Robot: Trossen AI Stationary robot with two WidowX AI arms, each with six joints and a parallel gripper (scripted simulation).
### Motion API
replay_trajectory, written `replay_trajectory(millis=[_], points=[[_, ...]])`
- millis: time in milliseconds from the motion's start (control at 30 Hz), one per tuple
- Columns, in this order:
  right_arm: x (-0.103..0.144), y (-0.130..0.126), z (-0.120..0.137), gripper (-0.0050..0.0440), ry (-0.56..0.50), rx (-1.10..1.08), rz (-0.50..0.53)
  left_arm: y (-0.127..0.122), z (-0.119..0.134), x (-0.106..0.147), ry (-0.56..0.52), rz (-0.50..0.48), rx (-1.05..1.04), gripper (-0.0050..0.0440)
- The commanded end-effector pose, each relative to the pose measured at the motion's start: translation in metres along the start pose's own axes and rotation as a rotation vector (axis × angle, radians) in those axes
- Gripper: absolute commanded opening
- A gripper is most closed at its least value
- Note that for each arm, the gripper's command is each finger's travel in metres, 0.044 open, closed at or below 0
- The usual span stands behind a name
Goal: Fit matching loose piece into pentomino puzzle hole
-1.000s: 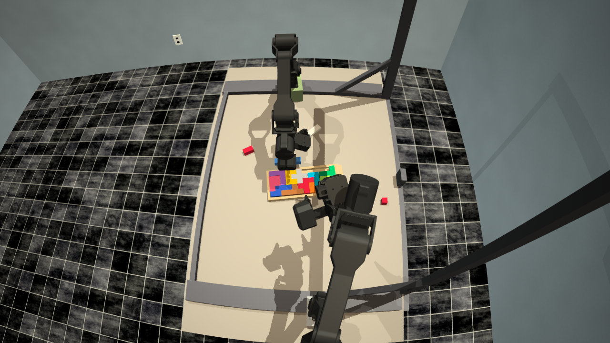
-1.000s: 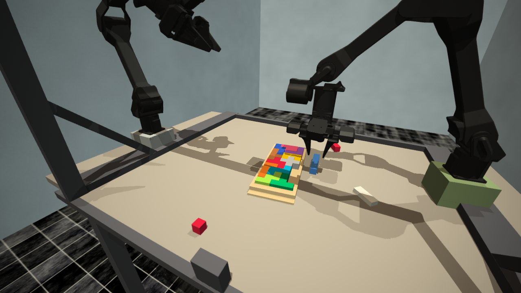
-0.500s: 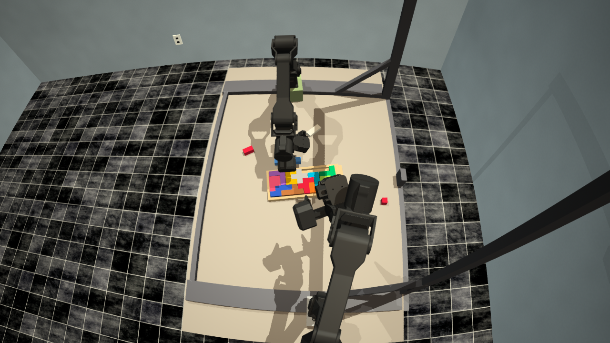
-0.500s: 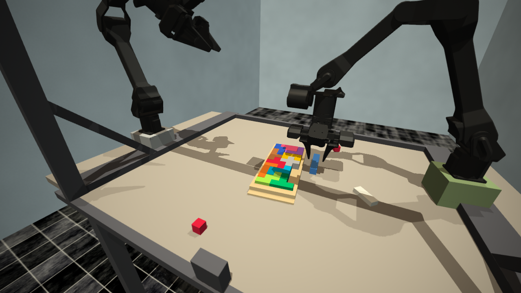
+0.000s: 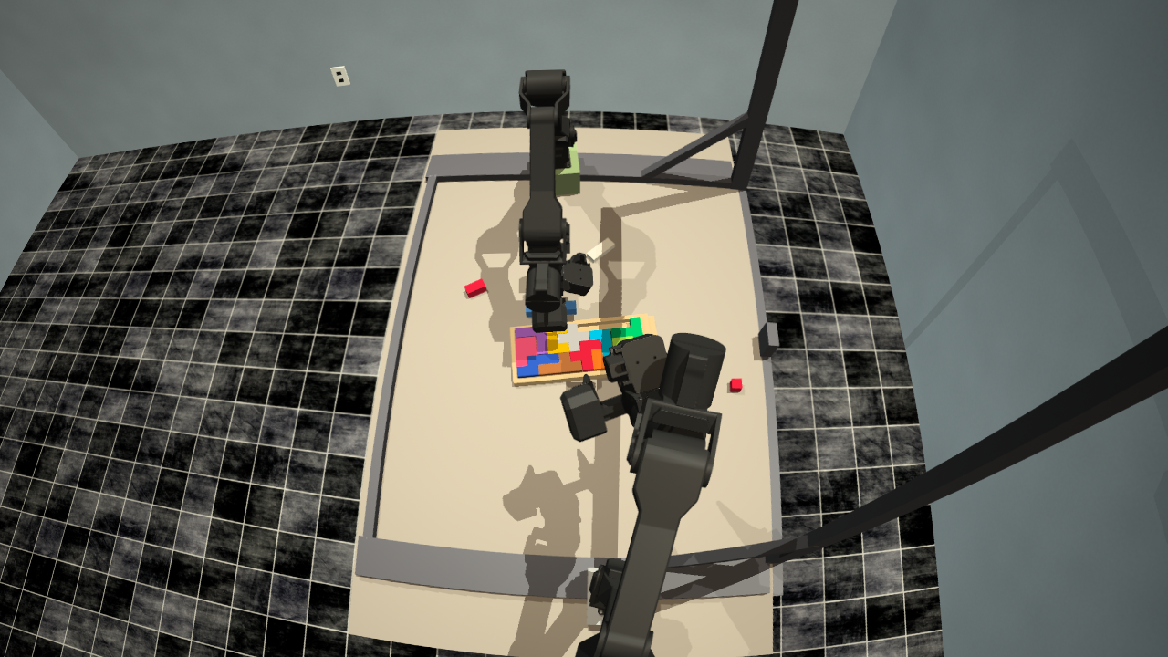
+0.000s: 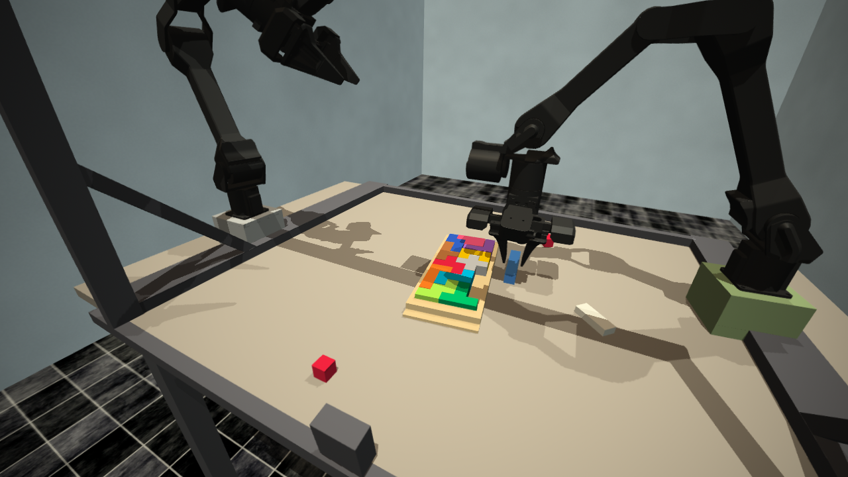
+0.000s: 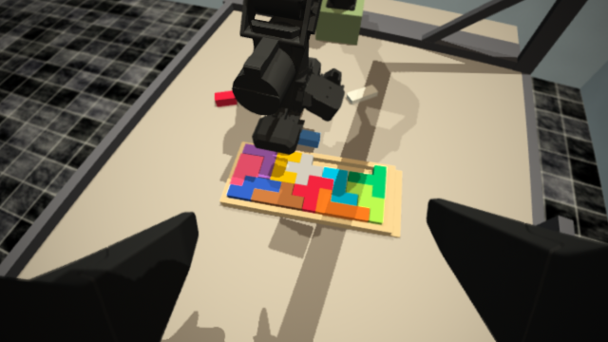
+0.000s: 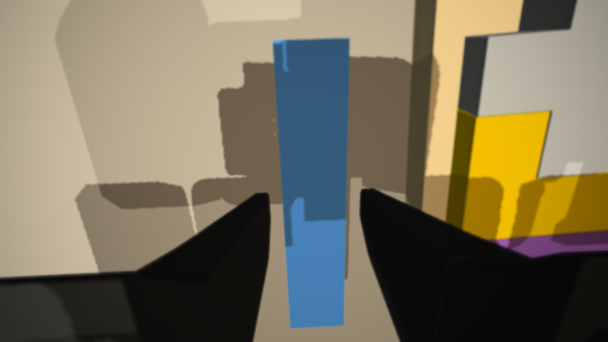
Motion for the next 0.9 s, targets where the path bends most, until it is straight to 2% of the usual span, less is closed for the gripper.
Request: replay_trajectory(millis=[0,100,133,200,233,300,500,533,567,667,867], points=[[0.005,-0.003,0.001,0.0119,0.005,0.001,0.019,0.000,-0.004,0.004,-0.013,0.009,0.007,0.0440],[0.005,-0.003,0.001,0.0119,0.005,0.001,0.019,0.000,-0.004,0.004,-0.013,0.009,0.007,0.0440],[0.005,-0.003,0.001,0.0099,0.005,0.001,0.019,0.000,-0.004,0.004,-0.013,0.009,0.007,0.0440],[0.005,-0.003,0.001,0.0099,0.005,0.001,0.019,0.000,-0.004,0.004,-0.013,0.009,0.007,0.0440],[0.005,-0.003,0.001,0.0079,0.005,0.001,0.019,0.000,-0.004,0.004,-0.013,0.009,0.007,0.0440],[0.005,-0.003,0.001,0.0079,0.005,0.001,0.019,0.000,-0.004,0.004,-0.013,0.009,0.007,0.0440],[0.005,-0.003,0.001,0.0039,0.005,0.001,0.019,0.000,-0.004,0.004,-0.013,0.009,0.007,0.0440],[0.007,-0.003,0.001,0.0015,0.005,0.002,0.019,0.000,-0.004,0.004,-0.013,0.009,0.007,0.0440],[0.016,-0.006,0.002,0.0000,0.010,0.002,0.041,0.000,-0.004,0.004,-0.013,0.009,0.007,0.0440],[0.020,-0.006,0.002,0.0000,0.010,0.002,0.041,0.000,-0.004,0.004,-0.013,0.009,0.007,0.0440],[0.059,-0.005,0.001,-0.0003,0.010,0.002,0.041,0.000,-0.004,0.004,-0.013,0.009,0.007,0.0440]])
Point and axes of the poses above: on each arm, the point midway between the two fingers, 35 mm back from their tips, its own x axis back along the fingers, its own y axis across the jaws, z = x × y, the point moved 6 cm from there along x, back along the fingers, and after that the axes turned 8 degrees about x, right-handed, at the moved point
